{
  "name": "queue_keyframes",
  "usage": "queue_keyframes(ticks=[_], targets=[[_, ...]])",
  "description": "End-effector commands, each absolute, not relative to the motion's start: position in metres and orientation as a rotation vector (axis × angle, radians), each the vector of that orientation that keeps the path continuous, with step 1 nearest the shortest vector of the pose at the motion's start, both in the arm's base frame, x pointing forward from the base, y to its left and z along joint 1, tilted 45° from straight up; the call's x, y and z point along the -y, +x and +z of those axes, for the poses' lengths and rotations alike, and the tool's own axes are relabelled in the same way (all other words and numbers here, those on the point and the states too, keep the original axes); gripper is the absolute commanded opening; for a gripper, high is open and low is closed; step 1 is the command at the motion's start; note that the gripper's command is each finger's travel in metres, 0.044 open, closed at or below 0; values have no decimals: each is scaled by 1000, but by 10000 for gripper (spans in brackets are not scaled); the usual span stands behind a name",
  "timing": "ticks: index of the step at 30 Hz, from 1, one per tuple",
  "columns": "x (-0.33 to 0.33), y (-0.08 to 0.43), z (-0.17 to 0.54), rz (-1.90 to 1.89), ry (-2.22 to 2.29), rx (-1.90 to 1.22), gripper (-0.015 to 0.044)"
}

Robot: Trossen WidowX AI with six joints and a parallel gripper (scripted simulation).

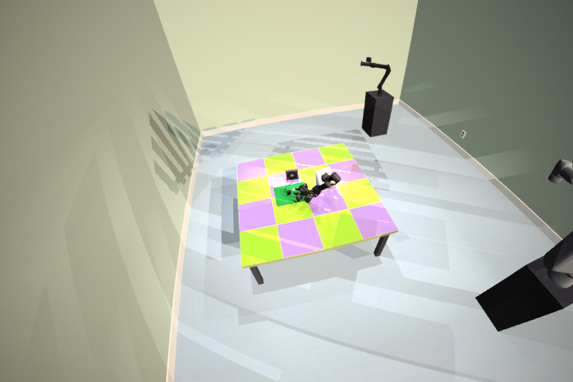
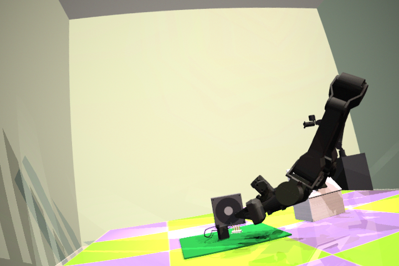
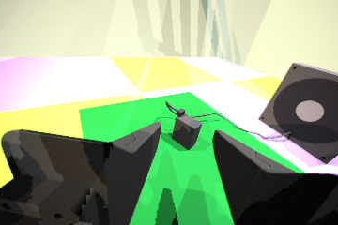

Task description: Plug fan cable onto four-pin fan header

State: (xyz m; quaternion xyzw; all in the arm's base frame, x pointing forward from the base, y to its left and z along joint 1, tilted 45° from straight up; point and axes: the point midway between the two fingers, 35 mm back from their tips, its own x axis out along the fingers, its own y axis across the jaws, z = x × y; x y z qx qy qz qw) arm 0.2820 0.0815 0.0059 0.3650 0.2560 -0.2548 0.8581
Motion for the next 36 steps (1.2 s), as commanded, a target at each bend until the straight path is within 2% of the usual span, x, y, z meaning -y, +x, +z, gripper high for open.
queue_keyframes(ticks=[1,9,36], targets=[[-77,271,16,-539,770,-530,205],[-74,261,23,-540,759,-544,205],[-65,272,-17,-461,510,-1173,205]])
